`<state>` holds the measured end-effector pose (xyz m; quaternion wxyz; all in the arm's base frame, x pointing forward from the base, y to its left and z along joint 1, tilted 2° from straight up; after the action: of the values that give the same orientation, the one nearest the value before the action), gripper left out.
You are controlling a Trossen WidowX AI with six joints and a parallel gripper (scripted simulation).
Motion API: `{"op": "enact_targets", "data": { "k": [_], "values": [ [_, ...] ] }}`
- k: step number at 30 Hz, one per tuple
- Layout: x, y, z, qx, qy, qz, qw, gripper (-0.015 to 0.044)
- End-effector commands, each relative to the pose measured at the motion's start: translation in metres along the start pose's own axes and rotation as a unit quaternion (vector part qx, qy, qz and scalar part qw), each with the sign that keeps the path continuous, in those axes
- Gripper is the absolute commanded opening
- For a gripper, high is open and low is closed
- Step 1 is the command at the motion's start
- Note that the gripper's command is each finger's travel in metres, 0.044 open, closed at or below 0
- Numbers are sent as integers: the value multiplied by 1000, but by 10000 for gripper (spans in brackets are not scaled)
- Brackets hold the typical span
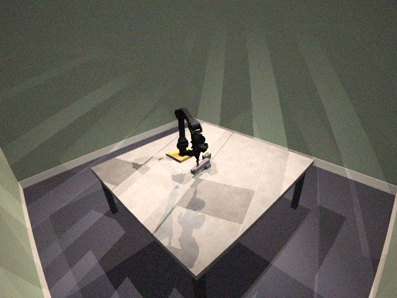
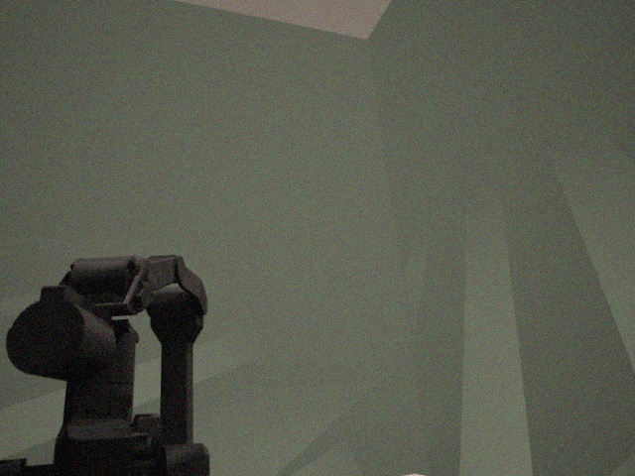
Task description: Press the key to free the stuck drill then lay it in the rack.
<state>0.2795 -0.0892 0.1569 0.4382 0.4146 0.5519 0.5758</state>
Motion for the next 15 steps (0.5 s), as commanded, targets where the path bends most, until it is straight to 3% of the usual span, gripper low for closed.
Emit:
{"op": "enact_targets", "data": {
  "k": [1, 8, 15],
  "values": [
    [-1, -22, -5, 26, -2, 11, 1000, 0],
    [-1, -27, -6, 26, -2, 11, 1000, 0],
    [-4, 16, 3, 26, -2, 11, 1000, 184]
  ]
}}
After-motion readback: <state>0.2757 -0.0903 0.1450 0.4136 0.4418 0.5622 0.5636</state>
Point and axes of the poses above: the point midway between the two fingers, 35 mm back from their tips, its own y axis back along the fingers, its own x axis across the jaws, z = x × y, the point moved 4 cm from there along y, back along the fingers, and after that the axes turned 8 degrees about y, right-handed, at the moved point
